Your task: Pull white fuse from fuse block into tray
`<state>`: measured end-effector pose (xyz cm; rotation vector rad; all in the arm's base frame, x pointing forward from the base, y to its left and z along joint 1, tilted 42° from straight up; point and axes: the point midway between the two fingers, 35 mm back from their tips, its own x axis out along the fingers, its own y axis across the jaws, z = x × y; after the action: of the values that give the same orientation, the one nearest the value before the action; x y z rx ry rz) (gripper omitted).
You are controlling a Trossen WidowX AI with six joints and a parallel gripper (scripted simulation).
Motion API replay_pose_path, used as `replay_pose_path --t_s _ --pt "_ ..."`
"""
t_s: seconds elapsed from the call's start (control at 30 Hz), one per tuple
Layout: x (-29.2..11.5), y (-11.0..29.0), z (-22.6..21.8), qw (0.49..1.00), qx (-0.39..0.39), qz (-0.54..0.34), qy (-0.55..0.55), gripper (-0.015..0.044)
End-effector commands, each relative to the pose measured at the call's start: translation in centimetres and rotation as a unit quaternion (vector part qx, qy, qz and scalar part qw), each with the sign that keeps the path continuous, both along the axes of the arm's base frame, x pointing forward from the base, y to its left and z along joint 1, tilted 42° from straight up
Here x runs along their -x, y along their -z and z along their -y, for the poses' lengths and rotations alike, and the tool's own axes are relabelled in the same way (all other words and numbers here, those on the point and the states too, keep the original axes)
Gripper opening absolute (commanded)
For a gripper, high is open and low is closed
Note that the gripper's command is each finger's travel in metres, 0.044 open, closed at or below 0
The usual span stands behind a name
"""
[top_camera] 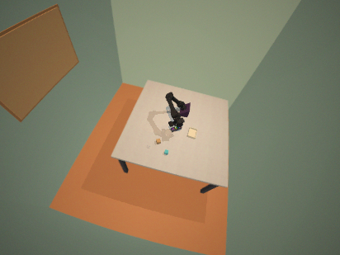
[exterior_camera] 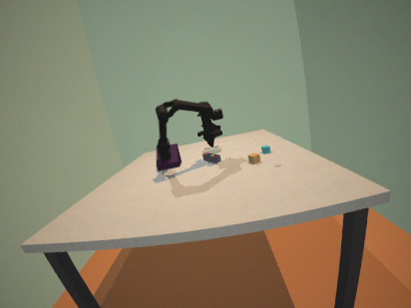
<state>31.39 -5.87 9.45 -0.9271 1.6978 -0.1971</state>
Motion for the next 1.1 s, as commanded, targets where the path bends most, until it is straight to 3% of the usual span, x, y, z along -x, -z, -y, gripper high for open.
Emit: replay_pose_path --t_s 0.0,0.53,1.07 --pt "-0.8 1.0 -1.5 1.000 -0.005 0.000 -0.003 0.0000" --pt "-3.0 7.4 -9.5 1.000 -0.015 0.001 -0.005 0.0000" --pt "-2.0 14.7 -17.1 1.000 -0.008 0.001 -0.002 0.0000"
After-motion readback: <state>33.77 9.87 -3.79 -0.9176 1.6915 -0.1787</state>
